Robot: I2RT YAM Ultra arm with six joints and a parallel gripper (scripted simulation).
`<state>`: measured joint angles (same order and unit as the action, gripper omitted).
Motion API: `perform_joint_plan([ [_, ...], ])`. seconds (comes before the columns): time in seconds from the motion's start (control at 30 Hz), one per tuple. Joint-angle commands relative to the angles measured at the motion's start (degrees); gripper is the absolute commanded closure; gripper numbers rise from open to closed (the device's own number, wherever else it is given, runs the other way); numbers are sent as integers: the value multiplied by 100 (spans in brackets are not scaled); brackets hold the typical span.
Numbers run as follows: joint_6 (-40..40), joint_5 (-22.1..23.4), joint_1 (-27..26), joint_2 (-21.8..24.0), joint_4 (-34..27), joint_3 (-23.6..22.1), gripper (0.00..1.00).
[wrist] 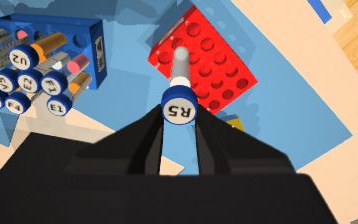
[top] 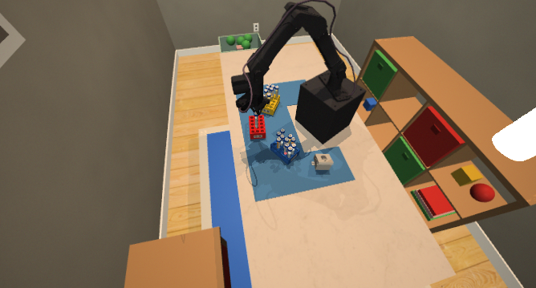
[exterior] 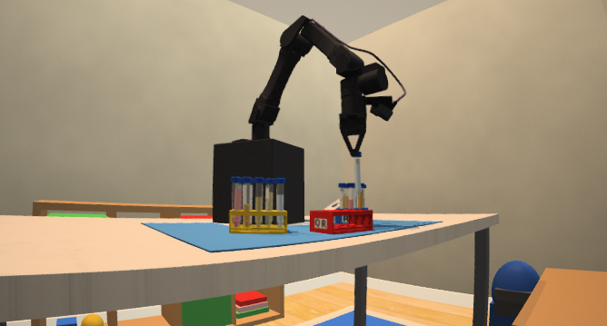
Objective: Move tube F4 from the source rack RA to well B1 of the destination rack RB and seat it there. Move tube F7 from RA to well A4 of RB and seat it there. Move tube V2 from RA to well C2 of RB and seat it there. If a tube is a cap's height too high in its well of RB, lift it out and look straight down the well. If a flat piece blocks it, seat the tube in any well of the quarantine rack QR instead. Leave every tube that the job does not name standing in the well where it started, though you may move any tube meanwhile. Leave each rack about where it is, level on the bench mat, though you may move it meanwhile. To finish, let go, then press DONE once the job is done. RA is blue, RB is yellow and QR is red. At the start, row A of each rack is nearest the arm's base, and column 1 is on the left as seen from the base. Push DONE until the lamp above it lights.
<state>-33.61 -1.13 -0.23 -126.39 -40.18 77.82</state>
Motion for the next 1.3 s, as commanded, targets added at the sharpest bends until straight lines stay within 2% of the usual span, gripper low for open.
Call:
perform_joint_plan([
  [0.0, -14, 1, -20, 12, -89, 65, 100],
  [0.17, -44, 3, -77, -74, -148, 158, 100],
  [0.23, -37, 5, -74, 44, -144, -111, 100],
  [0.4, -38, 1, -75, 181, -104, -69, 100],
  [0.5, -39, 1, -75, 211, 38, -231, 100],
  [0.57, -38, -1, -76, 95, 53, 27, 100],
  [0.63, -39, 0, -77, -29, 50, 45, 100],
  [0.93, -40, 2, -76, -72, 97, -50, 100],
  [1.27, -44, 1, -78, -145, 125, 93, 100],
])
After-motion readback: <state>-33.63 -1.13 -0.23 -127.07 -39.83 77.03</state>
